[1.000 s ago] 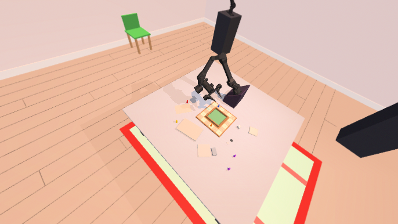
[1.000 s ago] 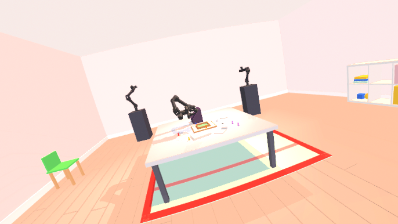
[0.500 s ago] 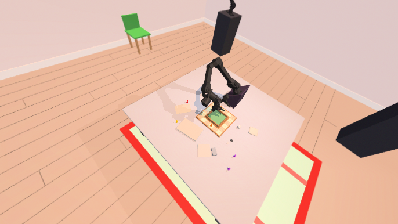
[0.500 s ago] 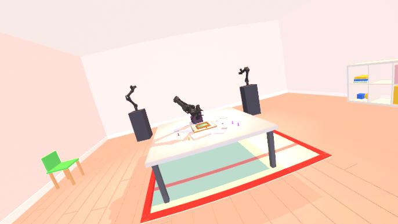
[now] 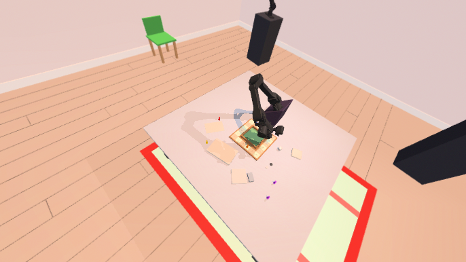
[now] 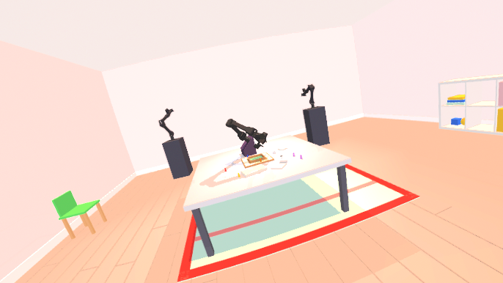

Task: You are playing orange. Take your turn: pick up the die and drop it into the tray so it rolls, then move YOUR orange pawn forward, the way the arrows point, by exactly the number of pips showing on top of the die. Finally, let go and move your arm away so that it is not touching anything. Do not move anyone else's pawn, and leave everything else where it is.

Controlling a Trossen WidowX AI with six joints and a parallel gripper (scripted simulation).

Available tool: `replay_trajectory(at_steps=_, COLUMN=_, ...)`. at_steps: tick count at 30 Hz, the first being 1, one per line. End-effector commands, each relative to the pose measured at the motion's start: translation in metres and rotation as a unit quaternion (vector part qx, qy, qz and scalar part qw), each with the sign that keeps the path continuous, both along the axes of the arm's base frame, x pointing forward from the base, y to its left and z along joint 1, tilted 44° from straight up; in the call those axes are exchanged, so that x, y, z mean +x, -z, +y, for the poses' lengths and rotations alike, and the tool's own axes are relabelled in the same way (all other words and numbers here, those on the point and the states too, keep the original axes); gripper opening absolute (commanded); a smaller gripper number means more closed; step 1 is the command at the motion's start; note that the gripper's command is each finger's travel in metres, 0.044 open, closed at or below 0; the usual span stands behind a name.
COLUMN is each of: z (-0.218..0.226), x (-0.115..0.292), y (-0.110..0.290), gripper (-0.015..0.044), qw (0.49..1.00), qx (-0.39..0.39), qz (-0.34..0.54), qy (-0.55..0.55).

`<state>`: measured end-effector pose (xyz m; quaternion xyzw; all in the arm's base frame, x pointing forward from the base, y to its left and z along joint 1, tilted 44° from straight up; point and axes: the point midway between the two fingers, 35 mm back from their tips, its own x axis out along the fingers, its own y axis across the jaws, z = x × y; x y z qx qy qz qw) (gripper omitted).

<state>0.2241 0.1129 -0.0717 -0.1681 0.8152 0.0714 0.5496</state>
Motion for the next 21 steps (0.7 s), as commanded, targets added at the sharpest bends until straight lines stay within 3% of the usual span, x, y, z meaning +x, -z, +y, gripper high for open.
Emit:
replay_trajectory(at_steps=1, z=0.024, x=-0.017, y=0.054, gripper=0.0275, qw=0.969, qx=-0.186, qz=-0.14, qy=0.085)
replay_trajectory(at_steps=10, z=0.04, x=-0.035, y=0.097, gripper=0.0275, qw=0.89, qx=-0.262, qz=-0.343, qy=0.148)
replay_trajectory(at_steps=21, z=0.041, x=-0.036, y=0.099, gripper=0.0275, qw=0.887, qx=-0.262, qz=-0.349, qy=0.15)
